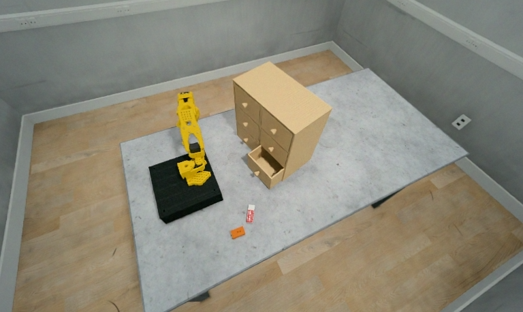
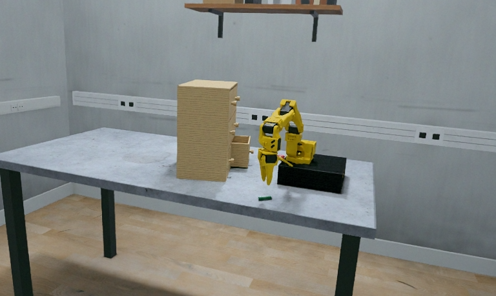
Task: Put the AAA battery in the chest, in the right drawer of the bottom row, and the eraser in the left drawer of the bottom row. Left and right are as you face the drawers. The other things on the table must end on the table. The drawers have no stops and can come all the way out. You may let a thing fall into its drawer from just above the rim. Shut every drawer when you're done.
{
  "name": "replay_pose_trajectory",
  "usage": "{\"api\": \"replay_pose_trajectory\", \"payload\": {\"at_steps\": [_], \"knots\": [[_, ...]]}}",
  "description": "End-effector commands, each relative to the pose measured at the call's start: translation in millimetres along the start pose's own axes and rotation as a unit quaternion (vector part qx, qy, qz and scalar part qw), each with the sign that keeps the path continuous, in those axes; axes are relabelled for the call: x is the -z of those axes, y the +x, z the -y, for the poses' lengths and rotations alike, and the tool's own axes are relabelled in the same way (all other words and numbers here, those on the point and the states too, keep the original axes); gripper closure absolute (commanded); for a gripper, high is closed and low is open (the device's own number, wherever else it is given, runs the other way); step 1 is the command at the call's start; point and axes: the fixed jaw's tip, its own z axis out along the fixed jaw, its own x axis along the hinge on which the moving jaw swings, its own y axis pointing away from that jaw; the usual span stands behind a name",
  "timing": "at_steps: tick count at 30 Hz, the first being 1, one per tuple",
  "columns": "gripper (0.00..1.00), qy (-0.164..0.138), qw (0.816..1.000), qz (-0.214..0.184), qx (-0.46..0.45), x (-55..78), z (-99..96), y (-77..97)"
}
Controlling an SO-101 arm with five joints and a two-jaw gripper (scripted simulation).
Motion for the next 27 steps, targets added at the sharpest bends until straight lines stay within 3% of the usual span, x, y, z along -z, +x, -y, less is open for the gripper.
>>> {"api": "replay_pose_trajectory", "payload": {"at_steps": [1, 27], "knots": [[0.81, -0.01, 1.0, 0.012, 0.006, -8.2, -2.2, -5.0], [0.81, -0.01, 1.0, 0.012, 0.006, -14.1, -4.9, -10.3]]}}
